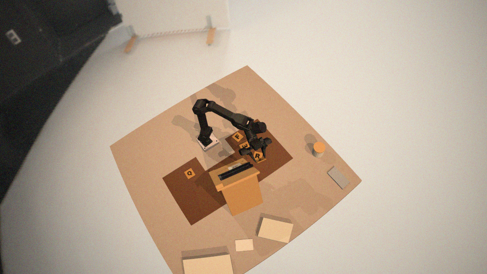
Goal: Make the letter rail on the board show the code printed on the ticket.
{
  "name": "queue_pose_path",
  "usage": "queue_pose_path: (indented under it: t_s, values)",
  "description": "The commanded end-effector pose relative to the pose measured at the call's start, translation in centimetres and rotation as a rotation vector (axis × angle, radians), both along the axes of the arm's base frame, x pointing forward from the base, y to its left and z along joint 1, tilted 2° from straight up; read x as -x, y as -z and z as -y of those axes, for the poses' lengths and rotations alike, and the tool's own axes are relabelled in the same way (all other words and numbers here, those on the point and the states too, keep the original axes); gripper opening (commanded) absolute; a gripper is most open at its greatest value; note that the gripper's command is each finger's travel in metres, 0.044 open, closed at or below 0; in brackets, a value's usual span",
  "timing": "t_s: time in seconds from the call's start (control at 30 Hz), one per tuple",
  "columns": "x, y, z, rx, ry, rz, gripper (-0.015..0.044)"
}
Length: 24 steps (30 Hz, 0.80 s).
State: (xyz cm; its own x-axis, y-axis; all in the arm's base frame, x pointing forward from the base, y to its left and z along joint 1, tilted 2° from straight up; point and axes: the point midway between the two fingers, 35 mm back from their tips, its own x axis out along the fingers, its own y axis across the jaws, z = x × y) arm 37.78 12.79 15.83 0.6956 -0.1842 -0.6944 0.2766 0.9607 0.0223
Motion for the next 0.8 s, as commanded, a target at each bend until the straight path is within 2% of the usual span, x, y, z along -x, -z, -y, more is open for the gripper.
queue_pose_path:
  t_s: [0.0,0.77]
  values:
    - [0.2,0.1,0.3,0.003,-0.005,-0.003,0.0]
    - [0.5,0.2,1.4,0.004,-0.005,-0.004,0.0]
